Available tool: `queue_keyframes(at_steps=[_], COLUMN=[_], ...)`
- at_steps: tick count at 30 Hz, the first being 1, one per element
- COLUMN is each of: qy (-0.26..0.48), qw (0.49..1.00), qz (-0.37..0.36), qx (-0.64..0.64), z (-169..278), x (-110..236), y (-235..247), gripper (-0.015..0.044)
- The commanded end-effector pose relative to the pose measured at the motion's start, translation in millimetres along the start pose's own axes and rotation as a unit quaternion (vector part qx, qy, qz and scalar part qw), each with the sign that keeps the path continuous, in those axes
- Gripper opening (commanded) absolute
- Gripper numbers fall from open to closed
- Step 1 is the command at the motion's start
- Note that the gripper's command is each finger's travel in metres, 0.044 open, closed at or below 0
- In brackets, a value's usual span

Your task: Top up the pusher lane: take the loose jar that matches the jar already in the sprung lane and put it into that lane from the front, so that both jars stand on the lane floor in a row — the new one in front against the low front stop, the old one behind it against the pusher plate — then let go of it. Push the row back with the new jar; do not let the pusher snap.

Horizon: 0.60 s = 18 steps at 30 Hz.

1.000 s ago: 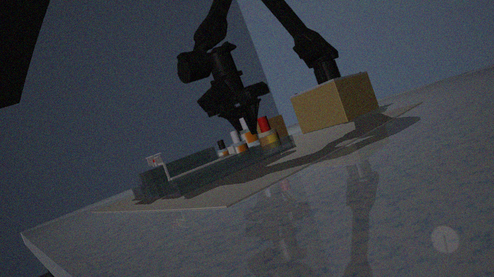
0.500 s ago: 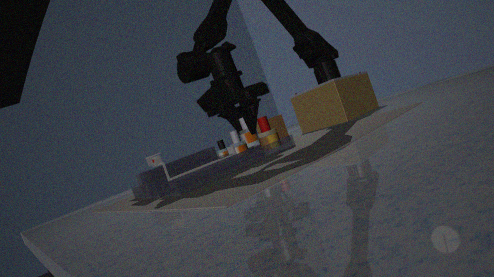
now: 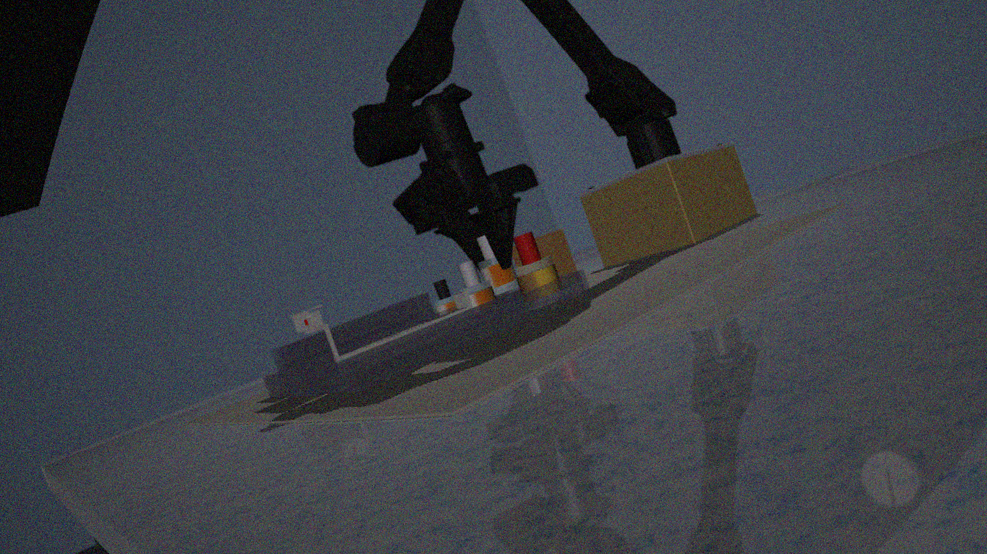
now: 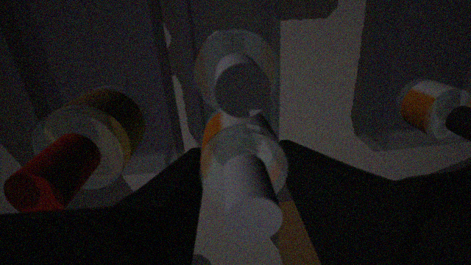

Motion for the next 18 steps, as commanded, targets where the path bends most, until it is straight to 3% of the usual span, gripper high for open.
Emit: queue_keyframes(at_steps=[1,18], qy=[-0.013,-0.013], qw=[1.0,1.0], qz=[-0.001,-0.001], qx=[0.002,0.002], z=[-5.1,-7.4], x=[2.1,2.2], y=[0.8,1.3], gripper=[0.0,0.0])
Point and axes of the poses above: the point midway between the two fingers, 35 mm back from their tips, its own x axis back along the fingers, its own y axis across the jaws, z = x × y, the point moved 9 cm from there along x, back along the fingers, and after that the axes turned 12 degrees about -x, right-handed, at the moved point
